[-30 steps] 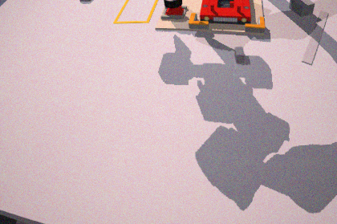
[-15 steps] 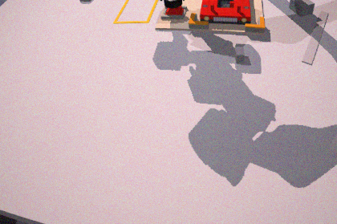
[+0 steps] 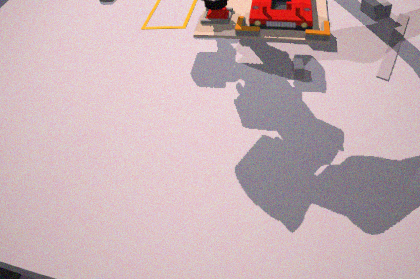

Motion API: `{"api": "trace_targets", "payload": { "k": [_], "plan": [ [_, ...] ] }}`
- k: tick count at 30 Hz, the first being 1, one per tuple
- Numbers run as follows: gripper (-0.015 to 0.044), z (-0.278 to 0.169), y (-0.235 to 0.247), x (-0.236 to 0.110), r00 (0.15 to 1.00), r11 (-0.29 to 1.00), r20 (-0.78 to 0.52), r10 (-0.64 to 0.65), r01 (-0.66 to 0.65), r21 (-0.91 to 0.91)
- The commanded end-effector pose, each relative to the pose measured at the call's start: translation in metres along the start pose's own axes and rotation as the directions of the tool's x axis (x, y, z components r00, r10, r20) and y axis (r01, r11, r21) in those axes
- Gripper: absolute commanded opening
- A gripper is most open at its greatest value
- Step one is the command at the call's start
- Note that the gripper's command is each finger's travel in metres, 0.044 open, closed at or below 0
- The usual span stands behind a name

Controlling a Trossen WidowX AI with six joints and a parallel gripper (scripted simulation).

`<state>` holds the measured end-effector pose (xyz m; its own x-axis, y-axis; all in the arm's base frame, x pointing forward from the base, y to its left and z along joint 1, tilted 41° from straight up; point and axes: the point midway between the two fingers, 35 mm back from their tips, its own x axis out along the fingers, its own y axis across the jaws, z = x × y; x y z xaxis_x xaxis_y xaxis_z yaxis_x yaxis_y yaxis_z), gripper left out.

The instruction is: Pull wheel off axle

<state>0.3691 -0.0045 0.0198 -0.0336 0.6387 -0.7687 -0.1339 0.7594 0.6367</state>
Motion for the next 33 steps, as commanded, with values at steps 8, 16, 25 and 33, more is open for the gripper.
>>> {"api": "trace_targets", "payload": {
  "k": [8,16,25,33],
  "plan": [
    [0.0000,0.000,0.000,-0.004,1.000,1.000,0.001,0.000,0.000,-0.002],
    [0.0000,0.000,0.000,-0.007,1.000,1.000,0.001,0.000,0.000,-0.001],
    [0.0000,0.000,0.000,-0.010,1.000,1.000,0.002,0.000,0.000,-0.001],
    [0.0000,0.000,-0.001,-0.012,1.000,1.000,0.002,0.000,0.000,0.000]
  ]
}}
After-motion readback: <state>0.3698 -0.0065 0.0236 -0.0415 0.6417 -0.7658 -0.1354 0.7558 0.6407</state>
